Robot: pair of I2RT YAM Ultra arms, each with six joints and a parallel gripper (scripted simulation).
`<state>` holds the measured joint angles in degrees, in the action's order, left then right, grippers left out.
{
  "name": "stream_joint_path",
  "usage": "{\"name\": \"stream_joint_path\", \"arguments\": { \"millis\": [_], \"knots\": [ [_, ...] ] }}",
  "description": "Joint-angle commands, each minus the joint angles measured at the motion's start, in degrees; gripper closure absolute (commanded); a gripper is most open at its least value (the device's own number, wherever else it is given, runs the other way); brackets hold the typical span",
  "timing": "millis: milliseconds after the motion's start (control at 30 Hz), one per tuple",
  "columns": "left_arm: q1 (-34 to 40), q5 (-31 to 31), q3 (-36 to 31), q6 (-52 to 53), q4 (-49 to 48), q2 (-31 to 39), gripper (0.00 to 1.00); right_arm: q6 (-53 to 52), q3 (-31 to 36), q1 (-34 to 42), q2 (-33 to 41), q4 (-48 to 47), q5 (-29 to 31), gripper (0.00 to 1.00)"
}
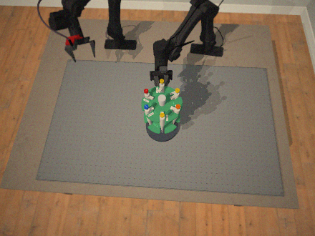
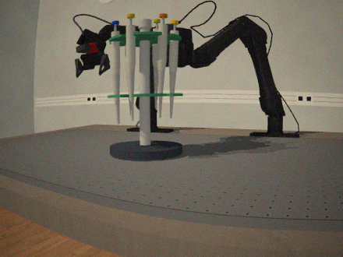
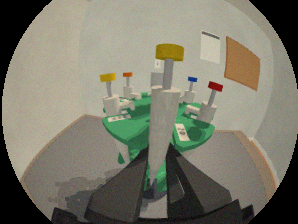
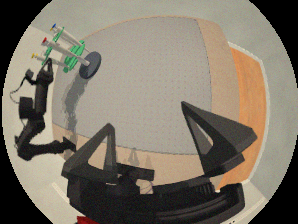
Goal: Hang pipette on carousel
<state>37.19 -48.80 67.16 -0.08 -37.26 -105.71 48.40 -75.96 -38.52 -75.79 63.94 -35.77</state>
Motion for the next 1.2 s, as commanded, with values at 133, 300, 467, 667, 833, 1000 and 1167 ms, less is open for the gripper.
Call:
{"name": "stream_joint_path", "arguments": {
  "millis": [133,300,467,667,833,1000,1167],
  "knots": [
    [-0.6,-1.1,2.0,0.3,-1.3,1.9,0.88,0.7,-0.9,-0.5,0.3,-0.8,-1.3,0.0],
    [-0.6,-1.1,2.0,0.3,-1.3,1.9,0.88,0.7,-0.9,-0.5,0.3,-0.8,-1.3,0.0],
    [-0.6,-1.1,2.0,0.3,-1.3,1.9,0.88,0.7,-0.9,-0.5,0.3,-0.8,-1.3,0.0],
    [-0.6,-1.1,2.0,0.3,-1.3,1.9,0.88,0.7,-0.9,-0.5,0.3,-0.8,-1.3,0.0],
    [-0.6,-1.1,2.0,0.3,-1.3,1.9,0.88,0.7,-0.9,-0.5,0.3,-0.8,-1.3,0.0],
    [-0.6,-1.1,2.0,0.3,-1.3,1.9,0.88,0.7,-0.9,-0.5,0.3,-0.8,-1.3,0.0],
    [1.6,-6.1,4.5,0.3,0.6,-2.2,0.88,0.7,-0.9,-0.5,0.3,-0.8,-1.3,0.0]
  ]
}}
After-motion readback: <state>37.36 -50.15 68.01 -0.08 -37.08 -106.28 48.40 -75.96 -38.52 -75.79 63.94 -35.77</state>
